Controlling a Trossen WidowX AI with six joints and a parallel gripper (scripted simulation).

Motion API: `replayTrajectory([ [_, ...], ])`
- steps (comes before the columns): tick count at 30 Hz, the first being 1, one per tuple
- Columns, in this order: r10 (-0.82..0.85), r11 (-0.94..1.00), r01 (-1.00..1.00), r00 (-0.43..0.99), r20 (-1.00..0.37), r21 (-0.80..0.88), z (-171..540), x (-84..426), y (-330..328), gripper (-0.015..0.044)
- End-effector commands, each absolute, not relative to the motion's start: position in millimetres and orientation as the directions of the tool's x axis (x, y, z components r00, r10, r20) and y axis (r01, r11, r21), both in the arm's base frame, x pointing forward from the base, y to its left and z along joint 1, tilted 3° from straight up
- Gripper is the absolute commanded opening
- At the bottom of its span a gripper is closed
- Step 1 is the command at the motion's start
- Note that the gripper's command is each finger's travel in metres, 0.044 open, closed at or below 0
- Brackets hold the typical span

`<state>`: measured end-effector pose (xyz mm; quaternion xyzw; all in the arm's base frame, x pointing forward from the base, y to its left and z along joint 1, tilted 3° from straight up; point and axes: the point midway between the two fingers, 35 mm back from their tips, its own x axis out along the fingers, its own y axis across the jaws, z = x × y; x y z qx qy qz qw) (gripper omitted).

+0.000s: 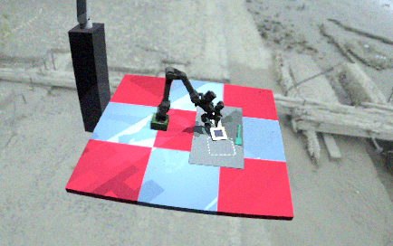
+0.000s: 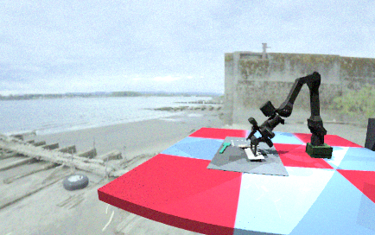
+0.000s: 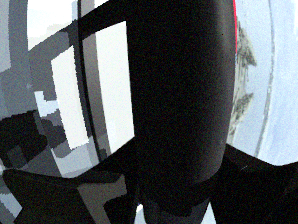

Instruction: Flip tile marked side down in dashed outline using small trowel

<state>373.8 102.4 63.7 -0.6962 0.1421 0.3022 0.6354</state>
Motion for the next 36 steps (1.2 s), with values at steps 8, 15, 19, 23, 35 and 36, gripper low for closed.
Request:
replayTrajectory([
  [8,0.187,-0.150,-0.553,0.798,-0.573,-0.819,92,380,92,0.0000],
  [15,0.187,-0.151,-0.553,0.798,-0.573,-0.819,101,382,83,0.0000],
  [19,0.186,-0.152,-0.553,0.798,-0.573,-0.819,105,383,77,0.0000],
  [23,0.186,-0.152,-0.553,0.798,-0.573,-0.819,108,384,70,0.0000],
  [35,0.184,-0.154,-0.552,0.799,-0.573,-0.819,114,389,49,0.0000],
  [36,0.184,-0.154,-0.552,0.799,-0.573,-0.819,114,389,48,0.0000],
])
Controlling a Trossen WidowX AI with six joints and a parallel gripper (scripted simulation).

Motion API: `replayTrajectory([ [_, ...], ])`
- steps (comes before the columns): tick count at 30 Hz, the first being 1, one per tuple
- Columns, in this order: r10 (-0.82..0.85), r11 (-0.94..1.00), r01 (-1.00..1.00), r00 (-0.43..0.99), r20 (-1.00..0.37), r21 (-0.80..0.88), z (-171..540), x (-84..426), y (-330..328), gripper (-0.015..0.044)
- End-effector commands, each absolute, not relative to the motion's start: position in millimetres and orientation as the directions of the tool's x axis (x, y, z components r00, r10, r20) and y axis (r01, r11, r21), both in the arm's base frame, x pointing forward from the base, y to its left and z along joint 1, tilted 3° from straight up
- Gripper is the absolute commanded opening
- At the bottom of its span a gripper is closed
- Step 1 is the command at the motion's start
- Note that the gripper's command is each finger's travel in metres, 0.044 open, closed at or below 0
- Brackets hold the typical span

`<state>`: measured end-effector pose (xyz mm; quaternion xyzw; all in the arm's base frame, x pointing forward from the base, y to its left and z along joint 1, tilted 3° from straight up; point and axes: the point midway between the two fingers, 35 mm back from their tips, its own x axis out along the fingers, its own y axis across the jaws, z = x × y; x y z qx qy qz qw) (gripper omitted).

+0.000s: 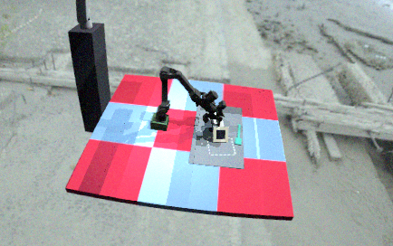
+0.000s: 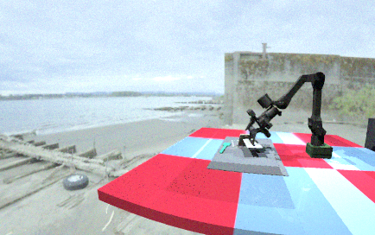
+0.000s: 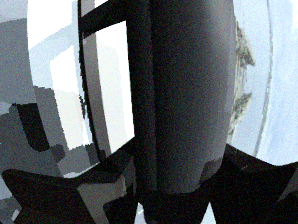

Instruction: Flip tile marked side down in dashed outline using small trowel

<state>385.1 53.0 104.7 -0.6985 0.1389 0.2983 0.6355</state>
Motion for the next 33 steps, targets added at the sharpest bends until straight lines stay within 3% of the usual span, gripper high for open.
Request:
replayTrajectory([
  [1,0.184,-0.155,-0.552,0.799,-0.573,-0.819,114,390,46,0.0000],
  [33,0.182,-0.158,-0.551,0.799,-0.573,-0.819,102,400,7,0.0000],
])
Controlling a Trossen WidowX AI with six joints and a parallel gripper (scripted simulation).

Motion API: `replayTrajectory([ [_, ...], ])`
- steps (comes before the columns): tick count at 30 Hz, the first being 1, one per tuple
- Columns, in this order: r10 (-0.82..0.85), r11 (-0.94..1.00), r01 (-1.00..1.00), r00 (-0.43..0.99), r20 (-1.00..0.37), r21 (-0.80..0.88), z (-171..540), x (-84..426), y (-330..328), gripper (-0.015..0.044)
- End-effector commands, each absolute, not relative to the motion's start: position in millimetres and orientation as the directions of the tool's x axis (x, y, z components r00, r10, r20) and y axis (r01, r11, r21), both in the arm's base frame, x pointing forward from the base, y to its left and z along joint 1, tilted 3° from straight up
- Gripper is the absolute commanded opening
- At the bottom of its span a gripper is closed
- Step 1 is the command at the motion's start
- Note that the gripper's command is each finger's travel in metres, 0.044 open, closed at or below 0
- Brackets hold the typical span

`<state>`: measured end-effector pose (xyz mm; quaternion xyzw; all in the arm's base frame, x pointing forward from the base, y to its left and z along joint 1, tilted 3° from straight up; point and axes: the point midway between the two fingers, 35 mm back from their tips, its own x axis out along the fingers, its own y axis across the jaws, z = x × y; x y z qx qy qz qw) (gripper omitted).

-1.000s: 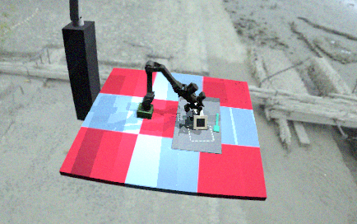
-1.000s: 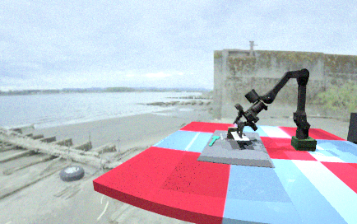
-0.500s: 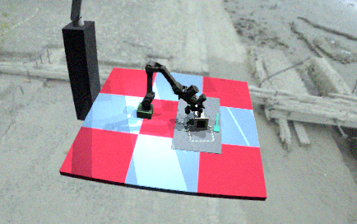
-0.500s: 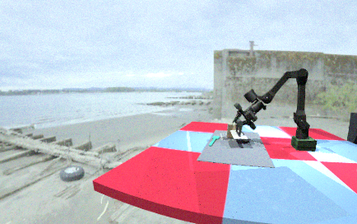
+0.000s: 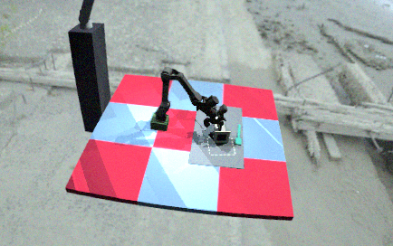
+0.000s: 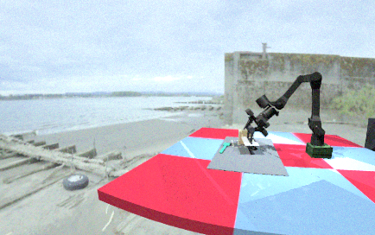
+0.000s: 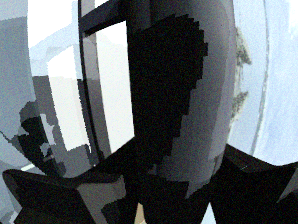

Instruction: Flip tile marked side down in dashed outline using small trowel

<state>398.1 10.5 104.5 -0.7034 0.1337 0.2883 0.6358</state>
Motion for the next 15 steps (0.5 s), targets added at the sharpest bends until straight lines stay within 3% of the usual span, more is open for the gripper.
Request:
replayTrajectory([
  [1,0.181,-0.158,-0.551,0.799,-0.573,-0.819,101,401,5,0.0000],
  [15,0.180,-0.160,-0.551,0.799,-0.573,-0.819,83,406,-10,0.0000],
])
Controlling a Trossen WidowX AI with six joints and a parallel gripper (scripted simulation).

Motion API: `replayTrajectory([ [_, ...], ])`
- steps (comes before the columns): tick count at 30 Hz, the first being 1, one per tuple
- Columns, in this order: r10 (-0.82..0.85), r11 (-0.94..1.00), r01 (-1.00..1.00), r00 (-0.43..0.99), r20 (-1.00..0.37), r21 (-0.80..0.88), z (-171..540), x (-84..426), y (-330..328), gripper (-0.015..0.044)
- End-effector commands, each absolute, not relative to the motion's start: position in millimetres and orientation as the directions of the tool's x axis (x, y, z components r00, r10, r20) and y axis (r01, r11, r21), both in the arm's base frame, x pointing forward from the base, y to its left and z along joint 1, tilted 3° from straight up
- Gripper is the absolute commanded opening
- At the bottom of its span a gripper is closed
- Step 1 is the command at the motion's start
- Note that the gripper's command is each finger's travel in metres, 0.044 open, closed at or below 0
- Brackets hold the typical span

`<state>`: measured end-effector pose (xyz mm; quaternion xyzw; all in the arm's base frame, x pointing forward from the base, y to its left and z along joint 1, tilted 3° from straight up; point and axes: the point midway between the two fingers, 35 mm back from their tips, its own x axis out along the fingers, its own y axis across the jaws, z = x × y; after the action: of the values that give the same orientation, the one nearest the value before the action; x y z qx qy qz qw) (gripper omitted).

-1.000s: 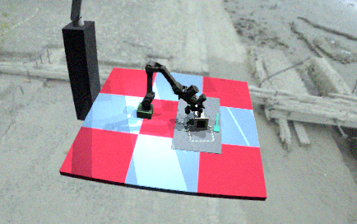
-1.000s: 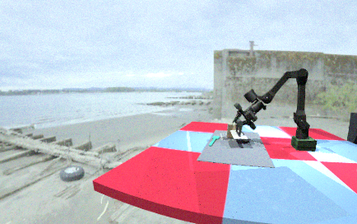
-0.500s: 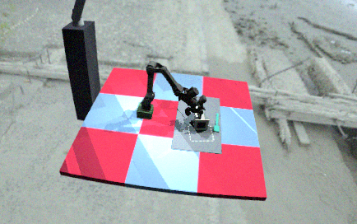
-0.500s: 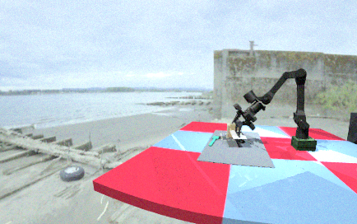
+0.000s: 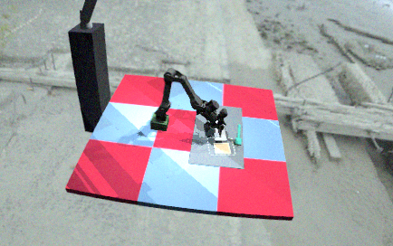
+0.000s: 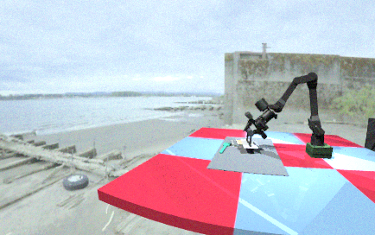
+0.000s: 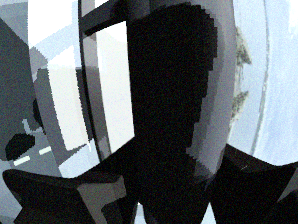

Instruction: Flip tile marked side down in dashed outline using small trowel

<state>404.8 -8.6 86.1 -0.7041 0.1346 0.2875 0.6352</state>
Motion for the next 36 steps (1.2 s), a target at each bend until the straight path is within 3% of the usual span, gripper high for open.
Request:
replayTrajectory([
  [1,0.180,-0.160,-0.551,0.799,-0.573,-0.819,83,406,-10,0.0000],
  [22,0.186,-0.152,-0.550,0.800,-0.570,-0.821,138,378,77,0.0000],
  [36,0.186,-0.151,-0.549,0.801,-0.569,-0.822,140,376,80,0.0000],
])
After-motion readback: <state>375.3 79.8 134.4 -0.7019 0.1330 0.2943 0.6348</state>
